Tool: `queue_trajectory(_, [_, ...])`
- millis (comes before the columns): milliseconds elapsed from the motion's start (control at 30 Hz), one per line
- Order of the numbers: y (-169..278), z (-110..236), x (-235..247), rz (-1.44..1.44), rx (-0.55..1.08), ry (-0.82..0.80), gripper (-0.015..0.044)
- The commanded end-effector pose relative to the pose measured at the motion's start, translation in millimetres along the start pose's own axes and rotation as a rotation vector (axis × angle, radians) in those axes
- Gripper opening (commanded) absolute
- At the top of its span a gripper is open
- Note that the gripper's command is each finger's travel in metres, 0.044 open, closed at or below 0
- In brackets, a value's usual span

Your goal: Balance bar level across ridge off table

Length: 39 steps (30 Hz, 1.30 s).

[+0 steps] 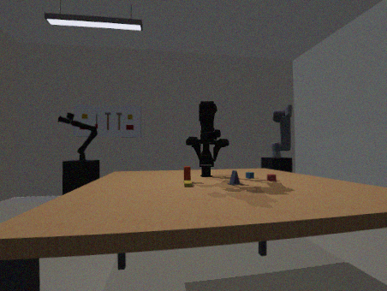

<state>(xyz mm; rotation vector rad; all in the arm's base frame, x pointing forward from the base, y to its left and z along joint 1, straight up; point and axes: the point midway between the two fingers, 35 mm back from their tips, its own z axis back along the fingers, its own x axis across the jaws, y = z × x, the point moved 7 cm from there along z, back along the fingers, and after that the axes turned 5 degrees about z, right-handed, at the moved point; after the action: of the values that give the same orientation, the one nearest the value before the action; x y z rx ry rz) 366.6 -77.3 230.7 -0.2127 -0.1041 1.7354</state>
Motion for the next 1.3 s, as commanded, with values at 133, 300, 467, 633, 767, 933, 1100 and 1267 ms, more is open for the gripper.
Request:
queue_trajectory(133, [28,15,-31,-0.066,0.06,-0.007,0.0315])
queue_trajectory(300, [48,22,-49,-0.111,0.105,-0.021,0.0315])
queue_trajectory(467, [69,30,-64,-0.158,0.149,-0.039,0.0315])
queue_trajectory(633, [80,34,-70,-0.181,0.169,-0.049,0.0315])
queue_trajectory(767, [80,23,-71,-0.181,0.169,-0.048,0.0315])
queue_trajectory(933, [82,-7,-71,-0.181,0.169,-0.048,0.0315])
queue_trajectory(1100, [88,-40,-68,-0.181,0.169,-0.048,0.0315])
queue_trajectory(1267, [96,-69,-64,-0.181,0.169,-0.048,0.0315])
